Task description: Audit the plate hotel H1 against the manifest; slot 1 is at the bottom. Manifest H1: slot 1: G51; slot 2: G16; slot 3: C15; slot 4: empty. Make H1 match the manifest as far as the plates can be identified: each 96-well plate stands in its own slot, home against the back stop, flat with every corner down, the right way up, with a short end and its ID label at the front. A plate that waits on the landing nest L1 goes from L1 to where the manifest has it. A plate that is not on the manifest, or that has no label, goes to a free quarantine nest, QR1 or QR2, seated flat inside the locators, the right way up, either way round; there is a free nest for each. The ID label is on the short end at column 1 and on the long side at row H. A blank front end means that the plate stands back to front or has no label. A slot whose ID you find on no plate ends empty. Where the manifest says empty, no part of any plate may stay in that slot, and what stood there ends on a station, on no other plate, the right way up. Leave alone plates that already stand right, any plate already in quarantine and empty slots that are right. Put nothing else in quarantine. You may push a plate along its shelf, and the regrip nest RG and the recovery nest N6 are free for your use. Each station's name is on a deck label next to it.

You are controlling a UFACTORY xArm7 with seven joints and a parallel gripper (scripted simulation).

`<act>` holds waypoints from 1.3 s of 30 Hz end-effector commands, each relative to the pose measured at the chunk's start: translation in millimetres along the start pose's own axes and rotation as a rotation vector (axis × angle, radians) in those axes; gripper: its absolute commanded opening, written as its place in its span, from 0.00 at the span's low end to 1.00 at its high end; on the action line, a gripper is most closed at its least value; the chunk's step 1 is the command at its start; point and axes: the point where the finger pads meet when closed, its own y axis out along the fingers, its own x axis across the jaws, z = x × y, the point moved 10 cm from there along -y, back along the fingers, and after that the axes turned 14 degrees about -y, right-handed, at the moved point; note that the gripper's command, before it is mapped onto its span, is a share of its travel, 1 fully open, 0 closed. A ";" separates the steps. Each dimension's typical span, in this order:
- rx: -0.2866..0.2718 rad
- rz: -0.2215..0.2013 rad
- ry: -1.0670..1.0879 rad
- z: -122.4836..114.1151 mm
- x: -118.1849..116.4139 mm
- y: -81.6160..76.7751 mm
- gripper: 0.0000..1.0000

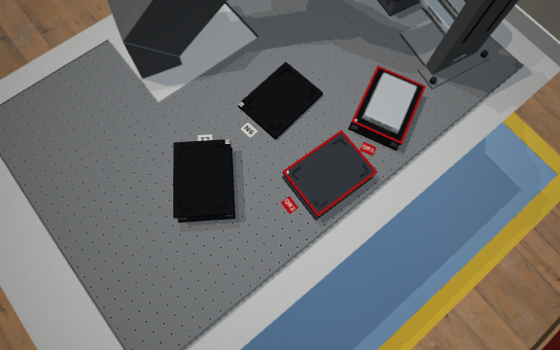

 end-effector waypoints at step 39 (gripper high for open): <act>0.531 -0.412 0.989 -54.3 -2.7 -10.0 1.00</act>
